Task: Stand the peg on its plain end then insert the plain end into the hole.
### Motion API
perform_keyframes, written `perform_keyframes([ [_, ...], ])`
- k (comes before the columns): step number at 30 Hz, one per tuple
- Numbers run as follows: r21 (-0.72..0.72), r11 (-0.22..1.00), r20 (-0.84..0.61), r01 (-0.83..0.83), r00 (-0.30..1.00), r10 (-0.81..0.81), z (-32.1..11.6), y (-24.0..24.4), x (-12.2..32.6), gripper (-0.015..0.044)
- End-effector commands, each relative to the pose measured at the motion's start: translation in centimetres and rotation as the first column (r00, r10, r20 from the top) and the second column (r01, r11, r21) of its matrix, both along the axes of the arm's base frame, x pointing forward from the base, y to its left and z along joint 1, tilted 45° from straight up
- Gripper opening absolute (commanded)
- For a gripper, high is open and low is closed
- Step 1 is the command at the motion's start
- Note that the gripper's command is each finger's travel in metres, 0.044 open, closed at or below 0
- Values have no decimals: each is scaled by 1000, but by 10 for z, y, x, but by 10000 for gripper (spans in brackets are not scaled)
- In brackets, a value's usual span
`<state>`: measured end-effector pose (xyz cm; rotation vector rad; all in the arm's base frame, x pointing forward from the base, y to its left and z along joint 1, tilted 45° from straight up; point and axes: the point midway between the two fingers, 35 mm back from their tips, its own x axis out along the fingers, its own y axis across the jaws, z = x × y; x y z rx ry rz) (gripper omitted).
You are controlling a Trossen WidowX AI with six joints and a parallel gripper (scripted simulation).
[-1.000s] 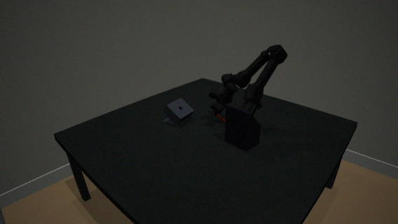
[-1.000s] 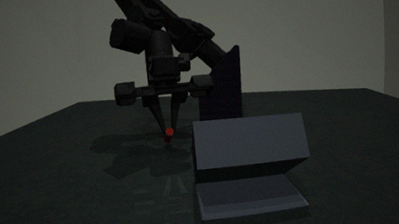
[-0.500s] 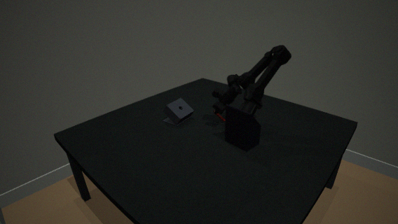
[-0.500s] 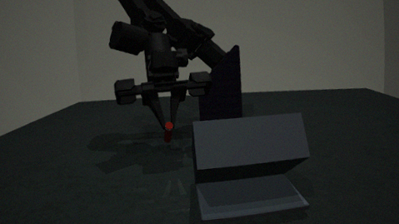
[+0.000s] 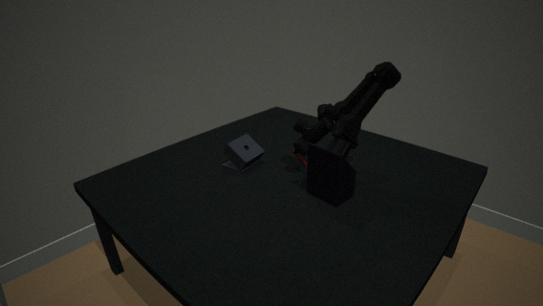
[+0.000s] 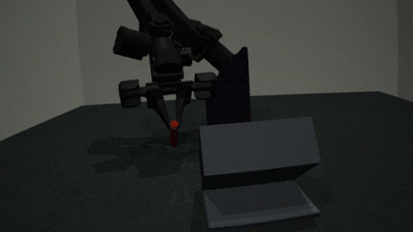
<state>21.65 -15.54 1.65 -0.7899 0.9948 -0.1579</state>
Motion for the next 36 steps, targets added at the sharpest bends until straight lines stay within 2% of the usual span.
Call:
perform_keyframes([
  [1, 2, 1000, 33, -31, 999, 31, 3, 1, -2, 49],
  [36, 40, 971, 250, -238, 943, 220, 14, 7, -19, 49],
])
